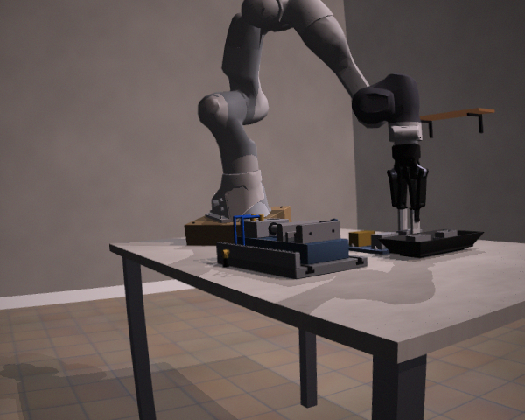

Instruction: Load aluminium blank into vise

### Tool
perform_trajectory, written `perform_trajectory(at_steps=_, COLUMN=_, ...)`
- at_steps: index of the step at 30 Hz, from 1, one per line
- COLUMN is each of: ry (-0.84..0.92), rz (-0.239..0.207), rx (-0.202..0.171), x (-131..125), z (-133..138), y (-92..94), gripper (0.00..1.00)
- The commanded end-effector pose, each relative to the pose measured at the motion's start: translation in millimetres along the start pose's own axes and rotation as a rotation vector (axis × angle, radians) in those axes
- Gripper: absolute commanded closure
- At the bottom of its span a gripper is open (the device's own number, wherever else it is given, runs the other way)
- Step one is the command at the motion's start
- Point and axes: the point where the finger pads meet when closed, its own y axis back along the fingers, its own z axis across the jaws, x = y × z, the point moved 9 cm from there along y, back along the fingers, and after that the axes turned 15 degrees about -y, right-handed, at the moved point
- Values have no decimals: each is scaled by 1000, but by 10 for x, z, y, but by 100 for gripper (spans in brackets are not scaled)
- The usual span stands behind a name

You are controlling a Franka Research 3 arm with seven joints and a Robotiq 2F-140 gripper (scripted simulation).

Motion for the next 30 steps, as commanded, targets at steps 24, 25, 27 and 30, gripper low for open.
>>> perform_trajectory(at_steps=24, ry=-2, rz=-1, rx=2, x=-5, z=-1, y=573, gripper=100)
perform_trajectory(at_steps=25, ry=-2, rz=-1, rx=2, x=-5, z=-1, y=622, gripper=100)
perform_trajectory(at_steps=27, ry=-2, rz=-1, rx=2, x=-5, z=-1, y=718, gripper=100)
perform_trajectory(at_steps=30, ry=-2, rz=-1, rx=2, x=-5, z=-1, y=856, gripper=100)
